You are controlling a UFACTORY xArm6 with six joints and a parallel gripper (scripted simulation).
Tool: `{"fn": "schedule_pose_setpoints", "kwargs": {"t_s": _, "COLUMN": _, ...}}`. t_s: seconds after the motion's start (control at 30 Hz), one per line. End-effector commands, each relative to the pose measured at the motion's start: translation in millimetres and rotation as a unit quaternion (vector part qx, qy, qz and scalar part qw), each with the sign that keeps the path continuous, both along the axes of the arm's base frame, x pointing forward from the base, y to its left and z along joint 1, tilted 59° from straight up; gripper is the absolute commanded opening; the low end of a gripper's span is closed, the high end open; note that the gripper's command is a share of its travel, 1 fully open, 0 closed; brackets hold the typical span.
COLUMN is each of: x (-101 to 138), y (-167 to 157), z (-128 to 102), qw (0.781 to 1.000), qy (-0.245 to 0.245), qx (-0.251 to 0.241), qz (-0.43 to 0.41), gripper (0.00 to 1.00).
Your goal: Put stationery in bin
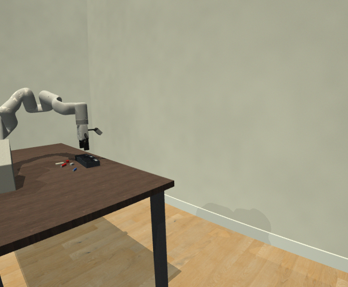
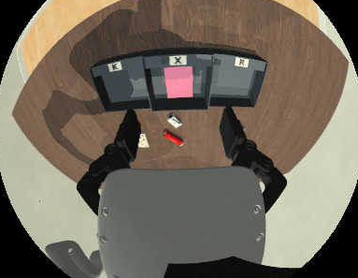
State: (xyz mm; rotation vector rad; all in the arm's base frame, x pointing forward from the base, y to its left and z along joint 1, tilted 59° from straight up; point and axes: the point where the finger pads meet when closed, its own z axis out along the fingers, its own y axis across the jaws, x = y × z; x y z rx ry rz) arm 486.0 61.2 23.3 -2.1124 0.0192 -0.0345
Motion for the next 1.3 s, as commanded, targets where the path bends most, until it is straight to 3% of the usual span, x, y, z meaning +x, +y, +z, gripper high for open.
{"fn": "schedule_pose_setpoints", "kwargs": {"t_s": 0.0, "x": 0.3, "y": -10.5, "z": 6.5, "qw": 1.0, "qy": -0.001, "qx": 0.0, "qz": -0.001, "gripper": 1.0}}
{"fn": "schedule_pose_setpoints", "kwargs": {"t_s": 0.97, "x": -3.3, "y": -102.2, "z": 61.6, "qw": 1.0, "qy": -0.001, "qx": -0.001, "qz": -0.001, "gripper": 1.0}}
{"fn": "schedule_pose_setpoints", "kwargs": {"t_s": 1.27, "x": -3.3, "y": -102.2, "z": 61.6, "qw": 1.0, "qy": -0.001, "qx": -0.001, "qz": -0.001, "gripper": 1.0}}
